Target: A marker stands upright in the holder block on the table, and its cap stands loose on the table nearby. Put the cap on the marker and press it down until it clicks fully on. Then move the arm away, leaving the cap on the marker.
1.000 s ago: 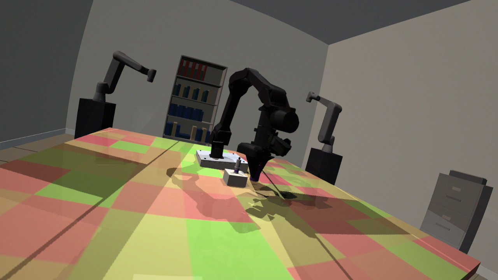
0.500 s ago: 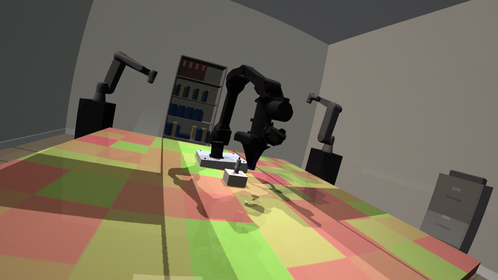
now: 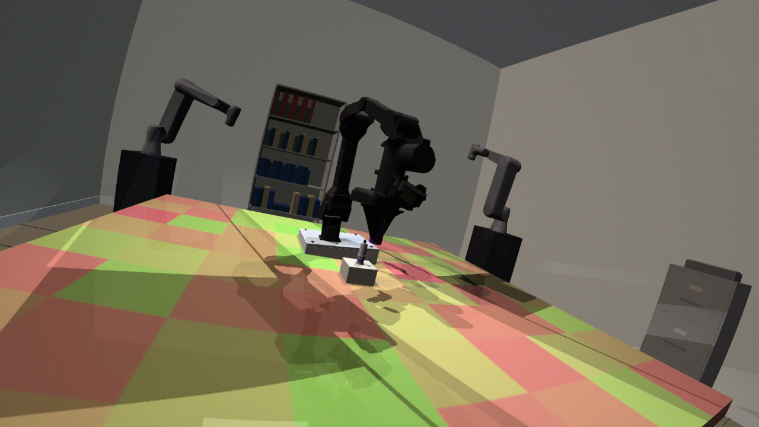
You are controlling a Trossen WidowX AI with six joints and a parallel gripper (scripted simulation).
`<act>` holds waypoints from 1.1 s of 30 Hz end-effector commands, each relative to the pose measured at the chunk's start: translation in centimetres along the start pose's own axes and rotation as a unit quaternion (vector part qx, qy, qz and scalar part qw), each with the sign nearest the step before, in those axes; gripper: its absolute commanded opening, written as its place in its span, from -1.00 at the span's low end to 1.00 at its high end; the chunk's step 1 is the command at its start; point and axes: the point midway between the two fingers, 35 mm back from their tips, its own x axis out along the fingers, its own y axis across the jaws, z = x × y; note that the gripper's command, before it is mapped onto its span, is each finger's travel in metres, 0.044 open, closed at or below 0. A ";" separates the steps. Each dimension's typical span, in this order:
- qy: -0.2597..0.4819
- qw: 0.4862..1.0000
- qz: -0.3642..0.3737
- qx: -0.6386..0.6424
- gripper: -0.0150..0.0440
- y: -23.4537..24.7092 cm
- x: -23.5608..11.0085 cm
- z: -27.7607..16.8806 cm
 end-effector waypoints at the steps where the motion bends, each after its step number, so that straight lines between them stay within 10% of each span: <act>1: 0.000 1.000 0.001 0.001 -0.49 0.6 -0.4 -1.0; 33: 0.001 1.000 0.002 0.001 -0.49 2.3 0.6 -3.9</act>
